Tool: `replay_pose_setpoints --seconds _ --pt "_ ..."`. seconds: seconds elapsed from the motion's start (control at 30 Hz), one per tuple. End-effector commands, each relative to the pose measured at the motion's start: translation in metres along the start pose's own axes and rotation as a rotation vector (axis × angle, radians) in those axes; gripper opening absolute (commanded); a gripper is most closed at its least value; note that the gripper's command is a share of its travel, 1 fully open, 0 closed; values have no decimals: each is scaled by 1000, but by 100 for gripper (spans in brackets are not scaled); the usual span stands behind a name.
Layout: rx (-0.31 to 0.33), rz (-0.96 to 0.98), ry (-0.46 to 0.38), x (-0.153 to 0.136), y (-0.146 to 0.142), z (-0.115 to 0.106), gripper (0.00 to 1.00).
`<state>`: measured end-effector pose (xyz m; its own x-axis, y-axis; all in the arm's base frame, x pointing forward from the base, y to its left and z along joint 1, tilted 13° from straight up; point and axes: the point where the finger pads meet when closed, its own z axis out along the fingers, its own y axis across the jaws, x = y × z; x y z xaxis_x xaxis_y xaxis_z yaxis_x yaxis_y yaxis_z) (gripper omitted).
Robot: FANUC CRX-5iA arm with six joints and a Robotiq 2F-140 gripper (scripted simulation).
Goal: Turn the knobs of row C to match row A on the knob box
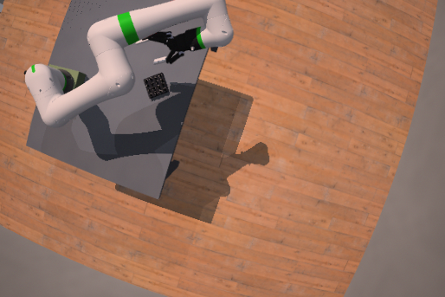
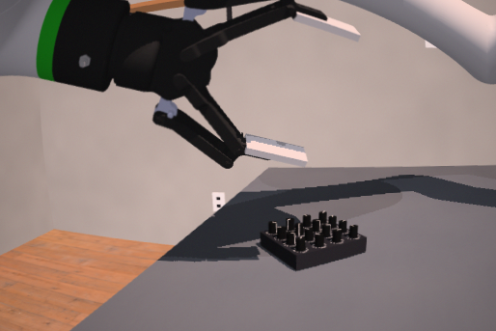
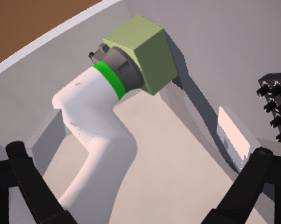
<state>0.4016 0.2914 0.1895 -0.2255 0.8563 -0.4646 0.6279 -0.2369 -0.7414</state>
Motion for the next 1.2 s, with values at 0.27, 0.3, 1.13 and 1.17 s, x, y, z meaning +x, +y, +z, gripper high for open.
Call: replay_pose_setpoints --seconds 0.27,0.3,1.13,1.17 --pt "0 0 0 0 0 0 100" --pt "0 0 0 0 0 0 100" --pt "-205 294 262 11 28 20 100" --pt "-221 314 281 11 31 21 100"
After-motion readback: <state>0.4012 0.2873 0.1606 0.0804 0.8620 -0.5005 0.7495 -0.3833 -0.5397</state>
